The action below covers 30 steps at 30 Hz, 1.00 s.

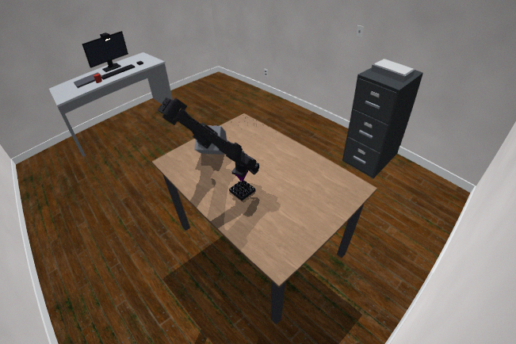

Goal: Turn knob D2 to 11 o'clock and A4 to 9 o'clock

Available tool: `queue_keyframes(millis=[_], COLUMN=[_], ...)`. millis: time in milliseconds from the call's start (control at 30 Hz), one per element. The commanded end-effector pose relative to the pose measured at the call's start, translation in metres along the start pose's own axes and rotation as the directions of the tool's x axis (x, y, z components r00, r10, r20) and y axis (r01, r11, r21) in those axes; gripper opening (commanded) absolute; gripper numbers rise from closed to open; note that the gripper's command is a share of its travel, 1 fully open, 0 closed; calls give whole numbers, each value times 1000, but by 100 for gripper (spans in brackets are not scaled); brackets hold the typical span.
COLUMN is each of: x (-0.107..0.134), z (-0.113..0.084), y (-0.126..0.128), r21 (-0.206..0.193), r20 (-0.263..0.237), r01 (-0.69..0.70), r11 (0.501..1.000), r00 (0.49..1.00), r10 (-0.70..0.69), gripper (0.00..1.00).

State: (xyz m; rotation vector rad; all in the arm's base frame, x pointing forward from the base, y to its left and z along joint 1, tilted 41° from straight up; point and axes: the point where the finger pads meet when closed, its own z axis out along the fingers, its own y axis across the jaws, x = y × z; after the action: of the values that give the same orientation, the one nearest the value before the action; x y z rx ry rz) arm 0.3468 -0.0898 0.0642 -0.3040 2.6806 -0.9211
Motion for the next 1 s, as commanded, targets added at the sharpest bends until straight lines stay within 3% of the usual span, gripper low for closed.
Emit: queue_keyframes(millis=[0, 667, 967], x=[-4, -4, -4], z=[-1, -1, -1], y=[-1, -1, -1], r21=[5, 5, 6], r20=[13, 13, 13], r01=[4, 10, 77], r11=[1000, 1000, 997], r00=[1000, 1000, 997], r10=[-4, -10, -77], gripper=[7, 7, 7])
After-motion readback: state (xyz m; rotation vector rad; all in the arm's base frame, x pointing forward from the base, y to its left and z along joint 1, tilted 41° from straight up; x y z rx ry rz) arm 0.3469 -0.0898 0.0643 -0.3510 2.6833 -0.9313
